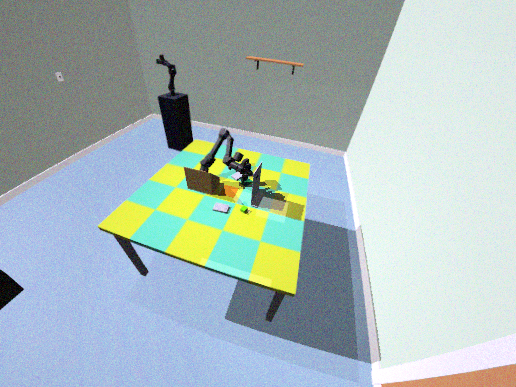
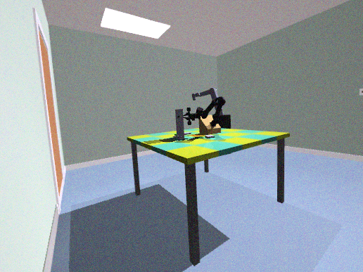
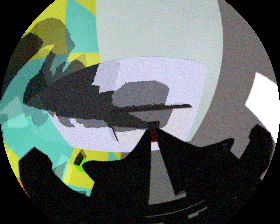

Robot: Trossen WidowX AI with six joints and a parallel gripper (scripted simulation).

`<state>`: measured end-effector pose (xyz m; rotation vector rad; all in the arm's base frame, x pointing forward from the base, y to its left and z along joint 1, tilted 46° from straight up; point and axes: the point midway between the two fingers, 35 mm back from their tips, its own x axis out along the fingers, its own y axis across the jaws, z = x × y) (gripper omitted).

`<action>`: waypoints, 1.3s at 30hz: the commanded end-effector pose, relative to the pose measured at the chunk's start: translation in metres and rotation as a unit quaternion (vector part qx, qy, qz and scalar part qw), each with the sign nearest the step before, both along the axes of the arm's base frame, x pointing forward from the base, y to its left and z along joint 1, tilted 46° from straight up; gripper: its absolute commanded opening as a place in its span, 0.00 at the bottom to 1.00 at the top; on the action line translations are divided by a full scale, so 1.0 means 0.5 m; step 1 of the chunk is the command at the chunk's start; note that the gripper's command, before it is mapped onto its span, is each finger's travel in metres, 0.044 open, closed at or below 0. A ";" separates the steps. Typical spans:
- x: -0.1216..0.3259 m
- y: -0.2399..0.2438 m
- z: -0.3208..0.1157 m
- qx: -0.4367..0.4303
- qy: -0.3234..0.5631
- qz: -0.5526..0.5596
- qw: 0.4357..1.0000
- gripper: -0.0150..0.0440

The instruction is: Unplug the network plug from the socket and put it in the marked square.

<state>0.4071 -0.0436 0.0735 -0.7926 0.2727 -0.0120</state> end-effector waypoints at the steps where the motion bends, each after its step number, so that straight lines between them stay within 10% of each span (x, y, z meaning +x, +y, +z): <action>1: -0.011 0.000 -0.001 0.002 0.001 0.000 1.000 0.25; 39: -0.057 -0.001 0.004 0.002 0.001 0.000 1.000 0.25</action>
